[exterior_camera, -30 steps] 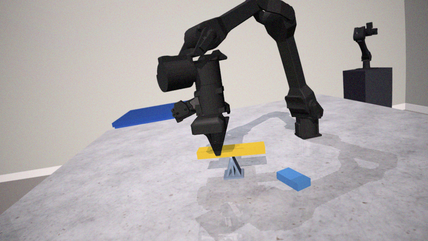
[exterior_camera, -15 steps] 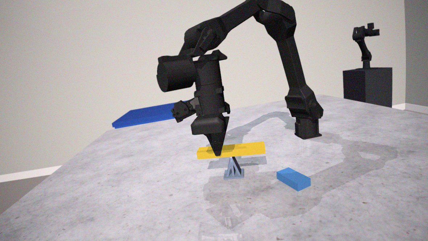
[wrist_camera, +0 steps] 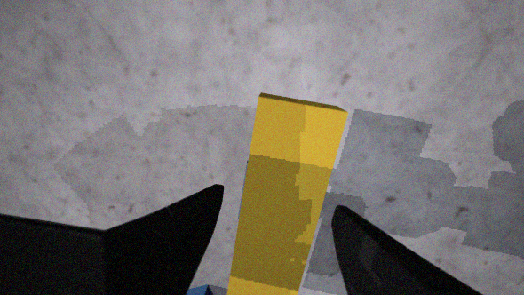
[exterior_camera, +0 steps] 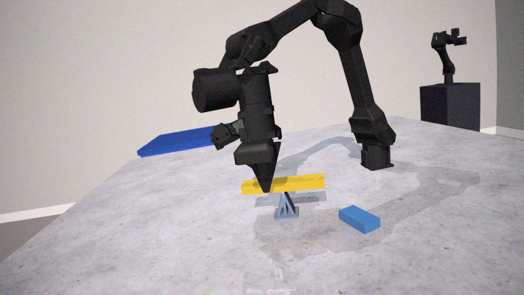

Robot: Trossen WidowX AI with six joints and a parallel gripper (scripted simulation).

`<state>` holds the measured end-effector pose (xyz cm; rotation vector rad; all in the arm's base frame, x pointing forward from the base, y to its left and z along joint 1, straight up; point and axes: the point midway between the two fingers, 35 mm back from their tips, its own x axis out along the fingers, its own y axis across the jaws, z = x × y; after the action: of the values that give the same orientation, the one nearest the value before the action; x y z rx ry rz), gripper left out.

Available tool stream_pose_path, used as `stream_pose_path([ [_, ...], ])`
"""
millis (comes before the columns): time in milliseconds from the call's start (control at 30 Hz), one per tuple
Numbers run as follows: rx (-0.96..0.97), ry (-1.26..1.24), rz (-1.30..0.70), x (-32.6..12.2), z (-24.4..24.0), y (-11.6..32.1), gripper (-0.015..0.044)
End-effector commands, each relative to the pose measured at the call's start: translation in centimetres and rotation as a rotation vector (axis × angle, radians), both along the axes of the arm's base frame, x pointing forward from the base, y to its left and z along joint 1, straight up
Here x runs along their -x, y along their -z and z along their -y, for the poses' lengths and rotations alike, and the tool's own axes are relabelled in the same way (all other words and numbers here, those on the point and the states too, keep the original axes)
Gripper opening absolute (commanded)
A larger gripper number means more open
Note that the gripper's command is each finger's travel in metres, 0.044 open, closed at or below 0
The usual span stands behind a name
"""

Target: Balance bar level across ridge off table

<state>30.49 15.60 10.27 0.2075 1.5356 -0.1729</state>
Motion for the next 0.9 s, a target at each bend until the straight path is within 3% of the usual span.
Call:
stream_pose_path([
  [0, 0.001, 0.000, 0.000, 0.0, 0.0, 0.0, 0.0342],
  [133, 0.001, 0.000, 0.000, 0.0, 0.0, 0.0, 0.0440],
  [267, 0.000, 0.000, 0.000, -0.1, 0.0, -0.7, 0.0440],
  [567, 0.000, 0.000, 0.000, 0.2, 0.1, -9.8, 0.0440],
  [867, 0.000, 0.000, 0.000, 0.3, 0.1, -10.0, 0.0440],
])
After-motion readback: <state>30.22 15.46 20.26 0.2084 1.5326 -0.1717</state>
